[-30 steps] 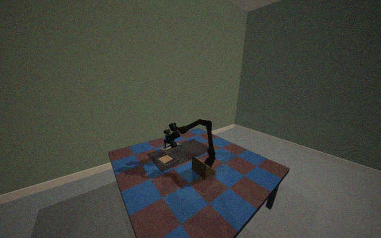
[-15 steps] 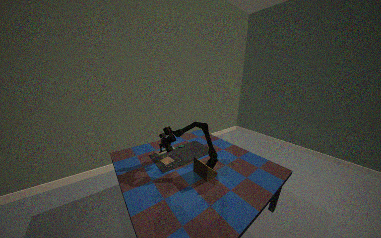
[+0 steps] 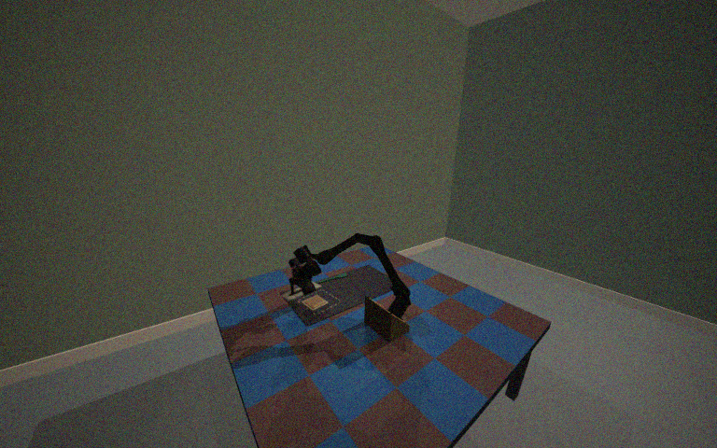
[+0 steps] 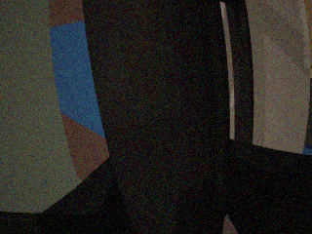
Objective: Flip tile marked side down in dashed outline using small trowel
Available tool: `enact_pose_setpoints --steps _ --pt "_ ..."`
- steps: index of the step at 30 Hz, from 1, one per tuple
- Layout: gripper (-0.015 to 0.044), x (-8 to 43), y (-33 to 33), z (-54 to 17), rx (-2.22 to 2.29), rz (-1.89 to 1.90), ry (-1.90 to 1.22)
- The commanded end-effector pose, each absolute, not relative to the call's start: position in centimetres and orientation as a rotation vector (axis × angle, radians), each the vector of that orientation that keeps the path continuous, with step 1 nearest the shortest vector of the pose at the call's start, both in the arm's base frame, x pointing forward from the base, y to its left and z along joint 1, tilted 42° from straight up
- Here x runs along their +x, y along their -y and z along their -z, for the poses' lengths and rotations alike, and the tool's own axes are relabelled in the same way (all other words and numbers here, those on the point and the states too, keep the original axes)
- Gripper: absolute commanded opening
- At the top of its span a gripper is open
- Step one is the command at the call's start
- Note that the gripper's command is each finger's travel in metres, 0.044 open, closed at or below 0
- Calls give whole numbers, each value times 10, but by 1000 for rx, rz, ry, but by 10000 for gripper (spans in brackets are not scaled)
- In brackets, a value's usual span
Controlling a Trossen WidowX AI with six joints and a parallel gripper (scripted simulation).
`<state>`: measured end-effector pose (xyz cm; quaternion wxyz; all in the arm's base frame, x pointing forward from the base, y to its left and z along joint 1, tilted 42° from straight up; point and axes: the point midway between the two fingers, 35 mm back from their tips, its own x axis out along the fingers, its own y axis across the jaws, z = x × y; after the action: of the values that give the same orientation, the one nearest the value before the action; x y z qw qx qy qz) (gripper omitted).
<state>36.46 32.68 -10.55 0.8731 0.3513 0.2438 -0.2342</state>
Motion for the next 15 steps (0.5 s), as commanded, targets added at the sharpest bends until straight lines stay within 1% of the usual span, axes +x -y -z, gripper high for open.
enact_pose_setpoints --steps 1,15 --pt "0 357 -343 119 748 476 -495" --pt "0 325 -369 173 748 460 -474"
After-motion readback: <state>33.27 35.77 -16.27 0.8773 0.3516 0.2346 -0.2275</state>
